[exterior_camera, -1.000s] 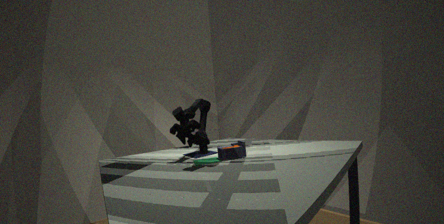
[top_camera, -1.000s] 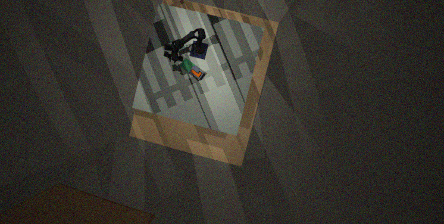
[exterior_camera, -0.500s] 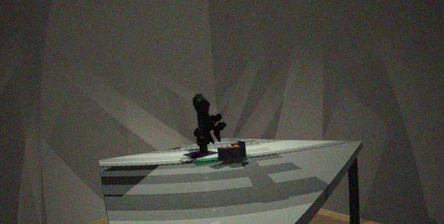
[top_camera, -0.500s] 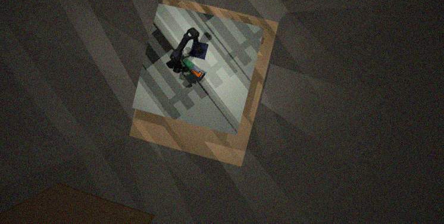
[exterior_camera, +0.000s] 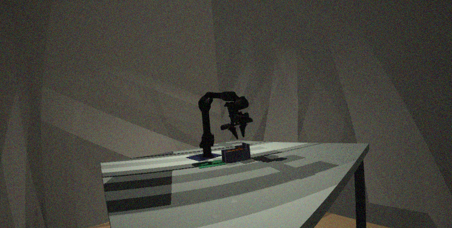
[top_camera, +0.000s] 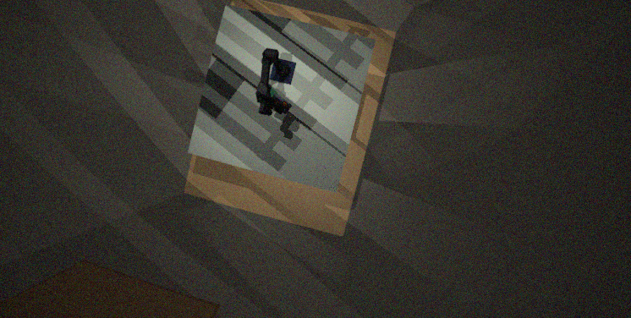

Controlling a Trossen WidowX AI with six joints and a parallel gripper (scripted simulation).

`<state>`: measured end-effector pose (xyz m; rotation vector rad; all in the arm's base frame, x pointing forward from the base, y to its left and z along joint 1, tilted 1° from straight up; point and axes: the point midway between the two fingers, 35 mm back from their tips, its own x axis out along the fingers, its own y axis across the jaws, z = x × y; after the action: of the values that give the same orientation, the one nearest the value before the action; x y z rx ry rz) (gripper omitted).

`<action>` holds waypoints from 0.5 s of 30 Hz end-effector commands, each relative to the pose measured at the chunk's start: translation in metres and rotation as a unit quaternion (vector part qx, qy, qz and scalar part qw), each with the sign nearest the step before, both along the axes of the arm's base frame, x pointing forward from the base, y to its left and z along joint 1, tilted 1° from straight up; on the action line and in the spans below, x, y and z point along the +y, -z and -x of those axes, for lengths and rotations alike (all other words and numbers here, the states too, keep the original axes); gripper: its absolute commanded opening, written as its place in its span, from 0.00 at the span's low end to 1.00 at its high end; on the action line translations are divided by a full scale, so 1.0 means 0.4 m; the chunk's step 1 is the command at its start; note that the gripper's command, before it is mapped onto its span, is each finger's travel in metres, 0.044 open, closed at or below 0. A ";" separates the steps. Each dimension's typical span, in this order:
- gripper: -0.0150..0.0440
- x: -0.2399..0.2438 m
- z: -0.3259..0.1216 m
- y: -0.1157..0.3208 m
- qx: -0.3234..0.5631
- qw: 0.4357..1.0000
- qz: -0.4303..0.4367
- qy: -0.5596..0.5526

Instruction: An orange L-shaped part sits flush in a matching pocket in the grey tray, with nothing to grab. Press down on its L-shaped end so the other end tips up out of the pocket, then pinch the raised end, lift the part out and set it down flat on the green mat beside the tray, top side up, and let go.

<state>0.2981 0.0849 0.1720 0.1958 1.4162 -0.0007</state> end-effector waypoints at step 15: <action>0.56 0.145 0.071 0.014 0.061 0.995 0.057 0.050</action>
<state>0.2699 0.1417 0.1798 0.1825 1.5167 -0.1634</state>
